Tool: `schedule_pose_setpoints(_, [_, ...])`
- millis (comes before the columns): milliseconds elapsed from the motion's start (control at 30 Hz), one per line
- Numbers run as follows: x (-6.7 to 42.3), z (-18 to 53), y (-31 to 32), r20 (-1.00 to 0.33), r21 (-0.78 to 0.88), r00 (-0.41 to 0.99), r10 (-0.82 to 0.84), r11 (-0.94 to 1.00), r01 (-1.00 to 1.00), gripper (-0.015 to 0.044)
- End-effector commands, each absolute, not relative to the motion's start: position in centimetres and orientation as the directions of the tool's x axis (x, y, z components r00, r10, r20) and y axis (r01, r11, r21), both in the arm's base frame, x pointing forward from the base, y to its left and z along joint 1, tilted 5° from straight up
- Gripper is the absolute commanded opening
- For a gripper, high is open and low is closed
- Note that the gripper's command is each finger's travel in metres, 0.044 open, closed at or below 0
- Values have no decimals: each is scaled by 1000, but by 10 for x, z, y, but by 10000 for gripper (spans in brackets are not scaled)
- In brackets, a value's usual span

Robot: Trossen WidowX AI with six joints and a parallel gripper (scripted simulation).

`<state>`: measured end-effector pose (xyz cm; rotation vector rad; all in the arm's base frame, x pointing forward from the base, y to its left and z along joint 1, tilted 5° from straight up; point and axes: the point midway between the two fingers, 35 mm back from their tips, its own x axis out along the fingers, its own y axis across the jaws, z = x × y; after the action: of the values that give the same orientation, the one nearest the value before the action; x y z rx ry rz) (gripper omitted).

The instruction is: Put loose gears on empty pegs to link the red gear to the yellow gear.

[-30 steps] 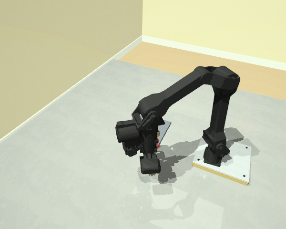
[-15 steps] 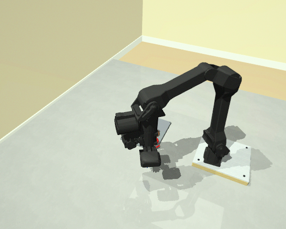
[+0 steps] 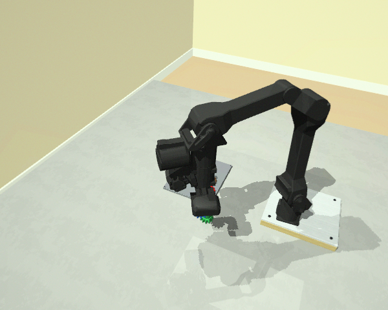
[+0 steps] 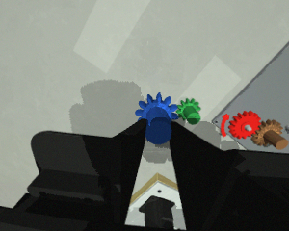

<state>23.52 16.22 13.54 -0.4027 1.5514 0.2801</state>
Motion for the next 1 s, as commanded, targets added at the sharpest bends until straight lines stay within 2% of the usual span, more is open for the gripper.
schedule_pose_setpoints(0, [235, 146, 163, -997, -71, 15, -72, 908, -412, 0])
schedule_pose_setpoints(467, [229, 175, 161, -998, -67, 12, -69, 905, -420, 0])
schedule_pose_setpoints(967, [247, 169, 141, -998, -67, 13, -67, 908, -414, 0])
